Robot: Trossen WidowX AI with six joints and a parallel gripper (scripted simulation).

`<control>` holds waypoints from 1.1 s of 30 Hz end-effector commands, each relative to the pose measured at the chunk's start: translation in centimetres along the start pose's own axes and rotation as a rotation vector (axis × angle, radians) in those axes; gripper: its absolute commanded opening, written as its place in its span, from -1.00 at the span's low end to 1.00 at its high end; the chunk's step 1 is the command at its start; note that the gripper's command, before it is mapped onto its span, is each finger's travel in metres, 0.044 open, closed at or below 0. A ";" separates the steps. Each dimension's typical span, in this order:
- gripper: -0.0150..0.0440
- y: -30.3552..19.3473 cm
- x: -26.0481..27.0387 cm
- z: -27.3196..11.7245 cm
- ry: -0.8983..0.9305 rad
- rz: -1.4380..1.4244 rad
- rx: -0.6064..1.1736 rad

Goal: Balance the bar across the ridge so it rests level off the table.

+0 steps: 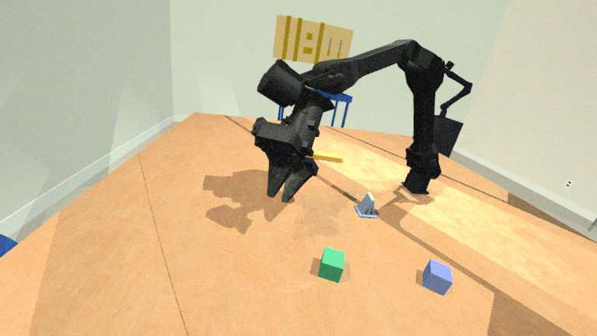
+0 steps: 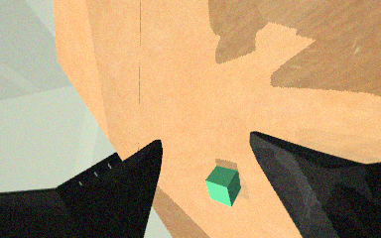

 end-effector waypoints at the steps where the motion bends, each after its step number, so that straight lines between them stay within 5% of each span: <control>1: 0.58 1.6 -2.3 -1.5 -0.057 -0.033 -0.042; 33: 0.58 7.1 -18.6 -16.2 -0.503 -0.280 -0.134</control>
Point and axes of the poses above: the point midway between the two fingers, 35 mm back from their tips, its own z axis out along the fingers, its own x axis across the jaws, y = z × x, the point moved 5 cm from there along -z, back along the fingers, and after that the axes turned 2 degrees about z, right-handed, at the moved point
